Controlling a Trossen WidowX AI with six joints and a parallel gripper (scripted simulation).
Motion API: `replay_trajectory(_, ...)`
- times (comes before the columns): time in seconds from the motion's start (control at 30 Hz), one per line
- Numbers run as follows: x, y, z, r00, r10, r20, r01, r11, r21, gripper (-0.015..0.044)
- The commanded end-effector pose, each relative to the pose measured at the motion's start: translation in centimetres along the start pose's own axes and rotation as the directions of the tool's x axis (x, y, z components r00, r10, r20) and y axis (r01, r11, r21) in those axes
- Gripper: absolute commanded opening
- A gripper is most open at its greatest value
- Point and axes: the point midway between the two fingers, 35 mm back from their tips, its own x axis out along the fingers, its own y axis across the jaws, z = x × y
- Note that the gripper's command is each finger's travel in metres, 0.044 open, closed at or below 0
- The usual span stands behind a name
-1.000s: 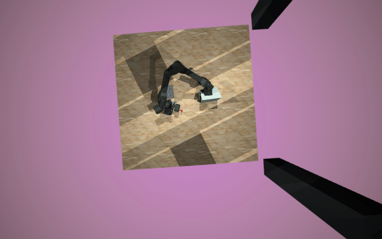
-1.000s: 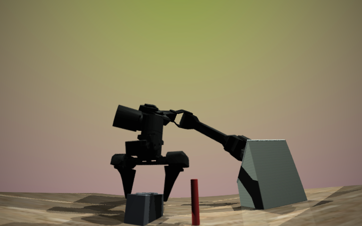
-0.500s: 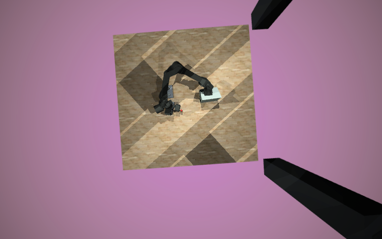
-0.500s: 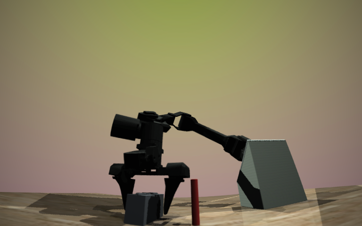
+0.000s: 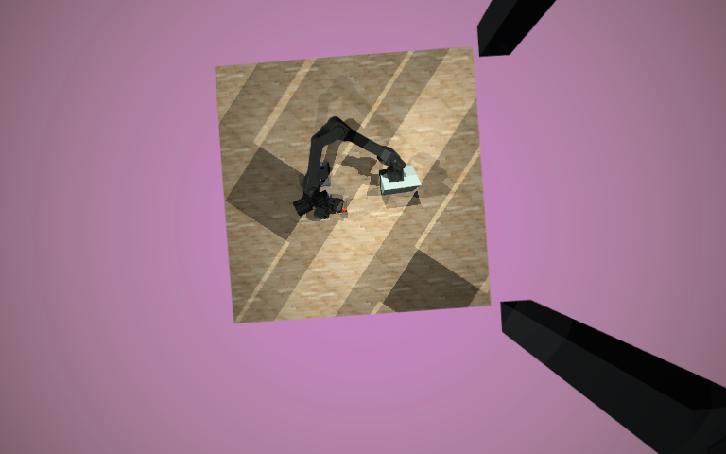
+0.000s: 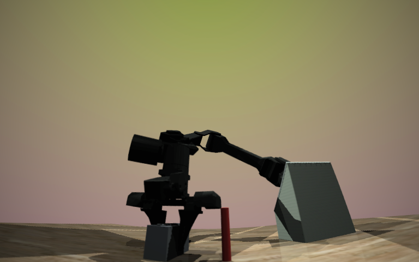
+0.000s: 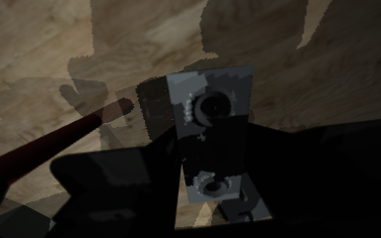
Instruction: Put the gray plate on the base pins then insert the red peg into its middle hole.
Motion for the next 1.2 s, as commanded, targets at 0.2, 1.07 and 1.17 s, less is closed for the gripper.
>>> replay_trajectory(0.2,0.1,0.0,0.0,1.0,-0.002,-0.004,0.002,1.0,-0.006,0.0065)
replay_trajectory(1.07,-7.0,-1.1,0.5,1.0,-0.001,0.008,0.001,1.0,-0.004,0.0)
replay_trajectory(1.17,-7.9,-1.1,0.5,1.0,-0.001,0.008,0.001,1.0,-0.004,0.0)
